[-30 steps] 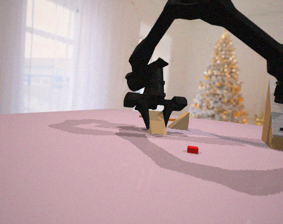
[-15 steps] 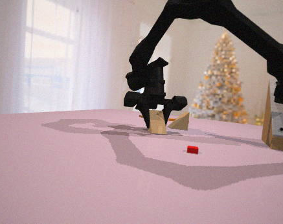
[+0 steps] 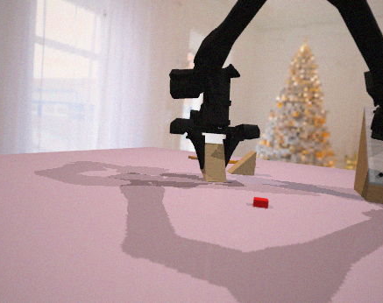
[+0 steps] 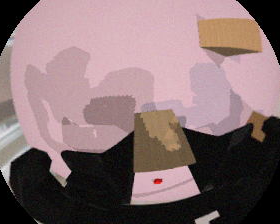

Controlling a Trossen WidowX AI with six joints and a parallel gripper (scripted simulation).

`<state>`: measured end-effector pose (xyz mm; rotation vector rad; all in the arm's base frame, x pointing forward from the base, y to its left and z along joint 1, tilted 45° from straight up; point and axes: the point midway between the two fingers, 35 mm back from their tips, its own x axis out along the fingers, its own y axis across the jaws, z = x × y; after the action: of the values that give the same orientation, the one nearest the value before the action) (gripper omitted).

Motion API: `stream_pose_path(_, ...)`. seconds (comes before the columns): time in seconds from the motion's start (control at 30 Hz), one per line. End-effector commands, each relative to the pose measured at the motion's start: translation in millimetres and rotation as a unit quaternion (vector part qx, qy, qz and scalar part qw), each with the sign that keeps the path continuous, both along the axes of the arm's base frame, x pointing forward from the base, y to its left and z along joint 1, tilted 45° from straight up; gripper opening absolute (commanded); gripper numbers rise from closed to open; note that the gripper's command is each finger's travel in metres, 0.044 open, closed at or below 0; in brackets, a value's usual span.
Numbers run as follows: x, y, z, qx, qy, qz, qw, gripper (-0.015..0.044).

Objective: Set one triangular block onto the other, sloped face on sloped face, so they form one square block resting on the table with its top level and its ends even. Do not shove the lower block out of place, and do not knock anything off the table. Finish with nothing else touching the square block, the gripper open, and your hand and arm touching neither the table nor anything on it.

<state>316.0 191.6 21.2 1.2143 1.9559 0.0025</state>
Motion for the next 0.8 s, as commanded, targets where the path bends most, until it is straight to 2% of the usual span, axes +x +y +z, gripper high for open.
stream_pose_path(0.0,-3.4,-0.4,5.7,-0.040,-0.028,-0.025,0.999,0.0000)
stream_pose_path(0.77,-28.4,14.6,34.7,-0.264,-0.187,-0.145,0.935,0.0000)
